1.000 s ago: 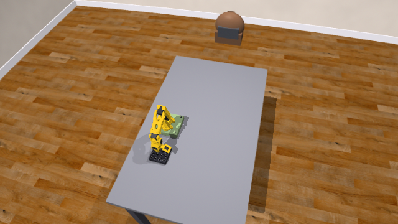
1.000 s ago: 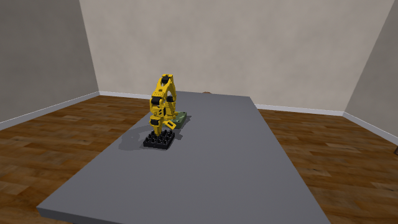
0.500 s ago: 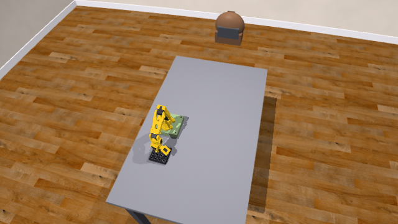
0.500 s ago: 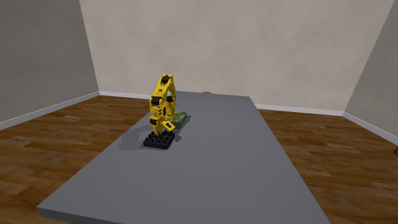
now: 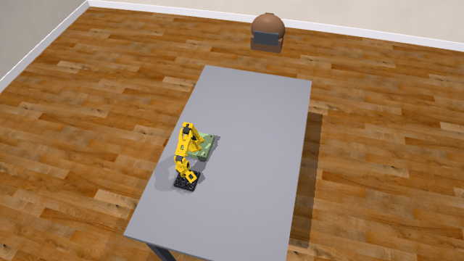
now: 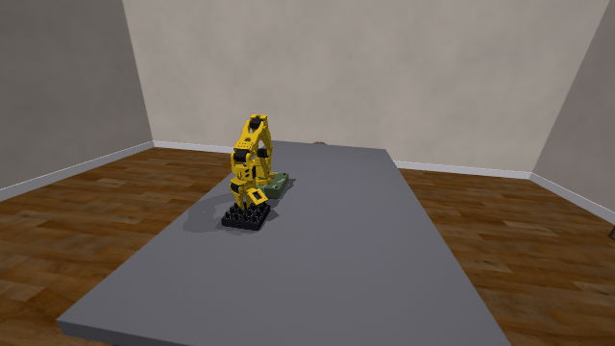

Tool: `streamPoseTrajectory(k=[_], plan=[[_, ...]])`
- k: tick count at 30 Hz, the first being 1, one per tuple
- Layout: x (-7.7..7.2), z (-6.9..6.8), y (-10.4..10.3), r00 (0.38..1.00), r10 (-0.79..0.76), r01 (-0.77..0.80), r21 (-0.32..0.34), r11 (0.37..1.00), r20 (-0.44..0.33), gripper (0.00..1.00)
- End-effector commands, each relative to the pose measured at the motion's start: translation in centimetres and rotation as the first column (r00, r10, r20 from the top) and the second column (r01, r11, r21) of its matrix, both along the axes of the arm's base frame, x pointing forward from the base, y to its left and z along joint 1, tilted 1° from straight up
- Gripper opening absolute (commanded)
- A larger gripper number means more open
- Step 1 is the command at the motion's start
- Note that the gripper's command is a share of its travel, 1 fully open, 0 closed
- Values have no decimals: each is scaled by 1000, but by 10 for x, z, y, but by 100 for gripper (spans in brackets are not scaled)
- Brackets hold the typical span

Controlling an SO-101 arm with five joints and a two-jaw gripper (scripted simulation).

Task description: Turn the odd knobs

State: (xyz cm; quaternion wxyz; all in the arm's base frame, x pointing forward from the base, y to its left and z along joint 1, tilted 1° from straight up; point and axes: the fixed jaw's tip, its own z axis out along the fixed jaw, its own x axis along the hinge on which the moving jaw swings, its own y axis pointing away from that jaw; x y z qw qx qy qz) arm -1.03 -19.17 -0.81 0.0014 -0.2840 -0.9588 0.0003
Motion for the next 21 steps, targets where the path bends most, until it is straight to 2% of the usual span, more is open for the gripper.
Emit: streamPoseTrajectory(k=[1,11,21], plan=[[0,-2,2,997,-76,76,15,997,3,1],[0,-2,1,977,-214,214,14,977,1,1],[1,-2,1,925,-380,380,14,925,-2,1]])
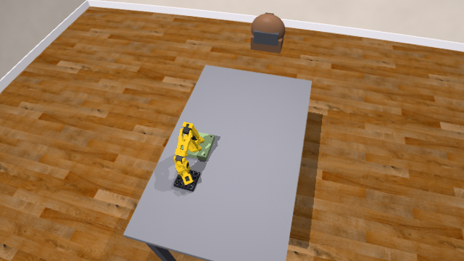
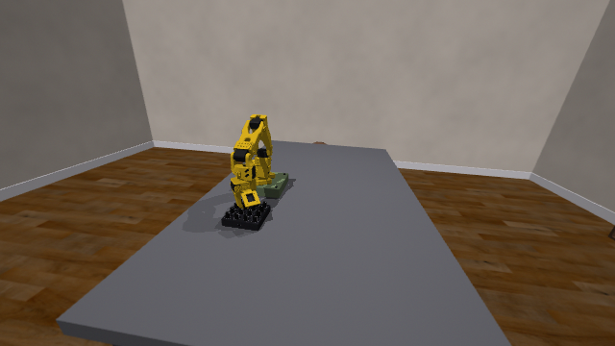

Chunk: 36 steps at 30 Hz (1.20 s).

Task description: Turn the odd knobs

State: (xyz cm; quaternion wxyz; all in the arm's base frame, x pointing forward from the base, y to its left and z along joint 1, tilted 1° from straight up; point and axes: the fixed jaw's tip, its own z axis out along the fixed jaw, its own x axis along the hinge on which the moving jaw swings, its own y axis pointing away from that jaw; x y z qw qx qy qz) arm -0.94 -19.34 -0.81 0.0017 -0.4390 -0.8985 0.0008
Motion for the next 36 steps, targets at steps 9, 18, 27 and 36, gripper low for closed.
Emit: streamPoseTrajectory(k=[9,18,27,36], plan=[[0,-2,2,993,-121,121,15,993,3,1],[0,-2,2,985,-173,173,15,985,2,1],[0,-2,2,984,-178,178,15,984,2,1],[0,-2,2,984,-178,178,15,984,2,1]])
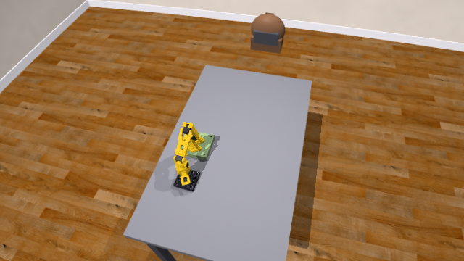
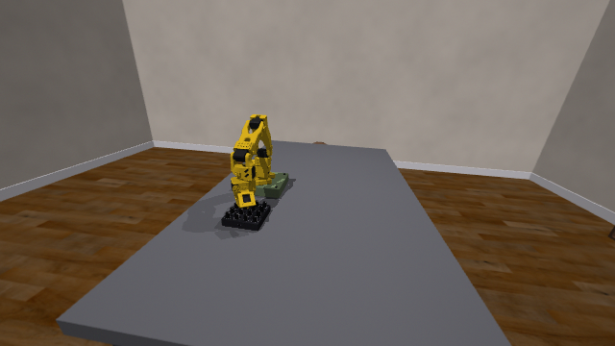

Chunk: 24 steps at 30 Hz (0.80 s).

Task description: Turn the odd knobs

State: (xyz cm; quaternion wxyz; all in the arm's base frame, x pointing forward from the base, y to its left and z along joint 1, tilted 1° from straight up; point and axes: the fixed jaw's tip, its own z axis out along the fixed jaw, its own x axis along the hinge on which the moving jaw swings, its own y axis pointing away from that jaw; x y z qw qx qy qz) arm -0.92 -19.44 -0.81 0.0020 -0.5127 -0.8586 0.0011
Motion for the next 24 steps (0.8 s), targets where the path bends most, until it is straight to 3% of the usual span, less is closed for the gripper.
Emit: streamPoseTrajectory(k=[1,24], plan=[[0,-2,3,1000,-12,12,15,1000,6,1],[2,-2,5,1000,-12,12,15,1000,5,7]])
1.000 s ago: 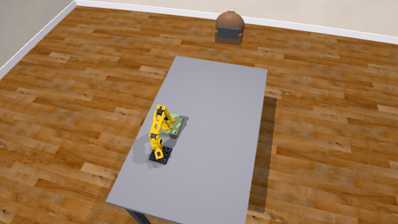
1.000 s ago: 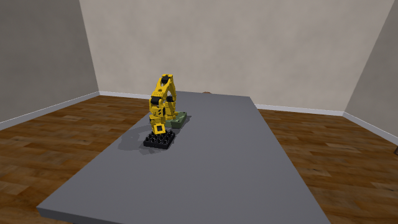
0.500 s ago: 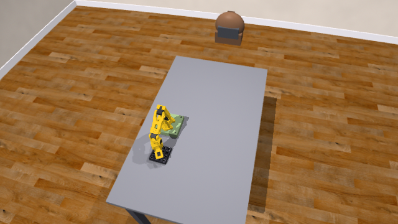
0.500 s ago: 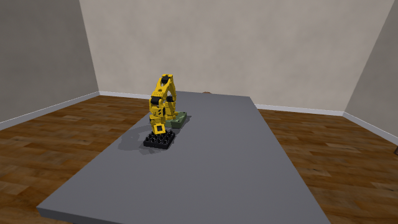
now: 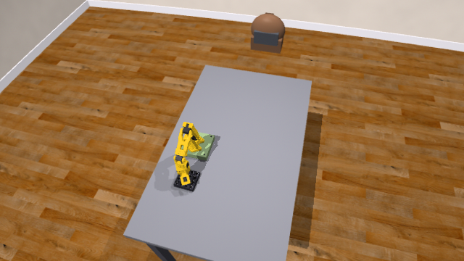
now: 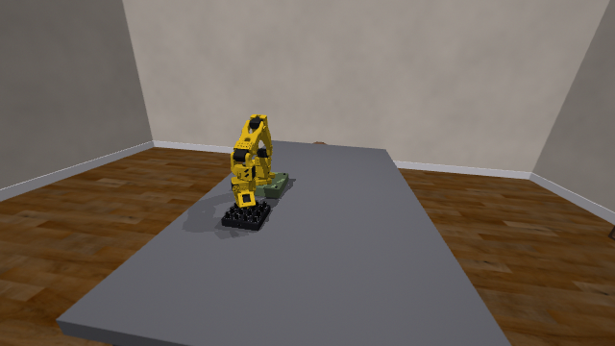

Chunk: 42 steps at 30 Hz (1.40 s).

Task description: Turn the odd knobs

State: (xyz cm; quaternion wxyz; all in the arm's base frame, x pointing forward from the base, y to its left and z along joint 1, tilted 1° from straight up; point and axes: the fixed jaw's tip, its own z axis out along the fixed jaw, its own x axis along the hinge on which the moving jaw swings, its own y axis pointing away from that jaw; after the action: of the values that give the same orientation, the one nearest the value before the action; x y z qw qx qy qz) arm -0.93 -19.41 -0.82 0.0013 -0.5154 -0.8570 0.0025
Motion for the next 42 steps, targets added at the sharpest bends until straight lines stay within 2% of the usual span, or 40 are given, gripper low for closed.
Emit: streamPoseTrajectory(k=[1,21,29,42], plan=[[2,-2,5,1000,-5,5,18,1000,6,7],[2,0,6,1000,-5,5,18,1000,6,8],[2,6,5,1000,-5,5,18,1000,6,8],[2,25,5,1000,-5,5,18,1000,6,8]])
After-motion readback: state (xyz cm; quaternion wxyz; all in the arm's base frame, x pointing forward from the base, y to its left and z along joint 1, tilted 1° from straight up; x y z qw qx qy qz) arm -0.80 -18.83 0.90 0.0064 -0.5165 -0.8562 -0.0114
